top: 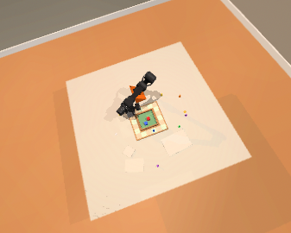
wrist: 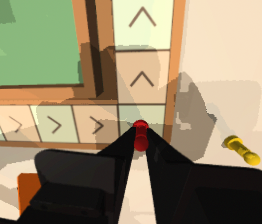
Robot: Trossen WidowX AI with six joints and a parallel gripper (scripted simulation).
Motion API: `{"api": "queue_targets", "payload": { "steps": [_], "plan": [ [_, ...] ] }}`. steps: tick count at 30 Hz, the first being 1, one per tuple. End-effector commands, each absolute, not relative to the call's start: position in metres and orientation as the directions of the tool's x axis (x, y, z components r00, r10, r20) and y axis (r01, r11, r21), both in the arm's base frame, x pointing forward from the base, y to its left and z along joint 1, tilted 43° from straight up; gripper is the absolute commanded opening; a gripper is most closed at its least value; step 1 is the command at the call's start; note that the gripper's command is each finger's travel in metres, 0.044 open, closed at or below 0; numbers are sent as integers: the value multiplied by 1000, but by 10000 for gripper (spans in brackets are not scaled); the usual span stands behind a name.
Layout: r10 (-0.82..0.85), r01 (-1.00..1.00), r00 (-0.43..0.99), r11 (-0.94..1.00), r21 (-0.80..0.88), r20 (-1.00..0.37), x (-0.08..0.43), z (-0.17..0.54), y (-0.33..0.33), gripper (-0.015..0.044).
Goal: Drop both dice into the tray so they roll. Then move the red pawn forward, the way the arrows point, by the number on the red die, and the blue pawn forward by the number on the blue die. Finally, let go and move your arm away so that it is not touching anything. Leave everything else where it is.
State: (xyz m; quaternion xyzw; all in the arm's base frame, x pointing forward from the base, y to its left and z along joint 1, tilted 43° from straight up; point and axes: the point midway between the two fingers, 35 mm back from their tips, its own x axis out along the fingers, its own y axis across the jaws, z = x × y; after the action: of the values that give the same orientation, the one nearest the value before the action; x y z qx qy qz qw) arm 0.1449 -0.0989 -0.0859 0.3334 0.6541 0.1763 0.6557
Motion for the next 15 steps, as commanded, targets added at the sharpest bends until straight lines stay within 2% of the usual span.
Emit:
{"api": "queue_targets", "payload": {
  "steps": [1, 3, 15],
  "plan": [
    [669, 209, 86, 713, 670, -738, 145, -86, -98, 15],
    [669, 209, 86, 713, 670, -738, 145, -86, -98, 0],
    [665, 212, 85, 716, 665, -742, 144, -48, -144, 0]
  ]
}}
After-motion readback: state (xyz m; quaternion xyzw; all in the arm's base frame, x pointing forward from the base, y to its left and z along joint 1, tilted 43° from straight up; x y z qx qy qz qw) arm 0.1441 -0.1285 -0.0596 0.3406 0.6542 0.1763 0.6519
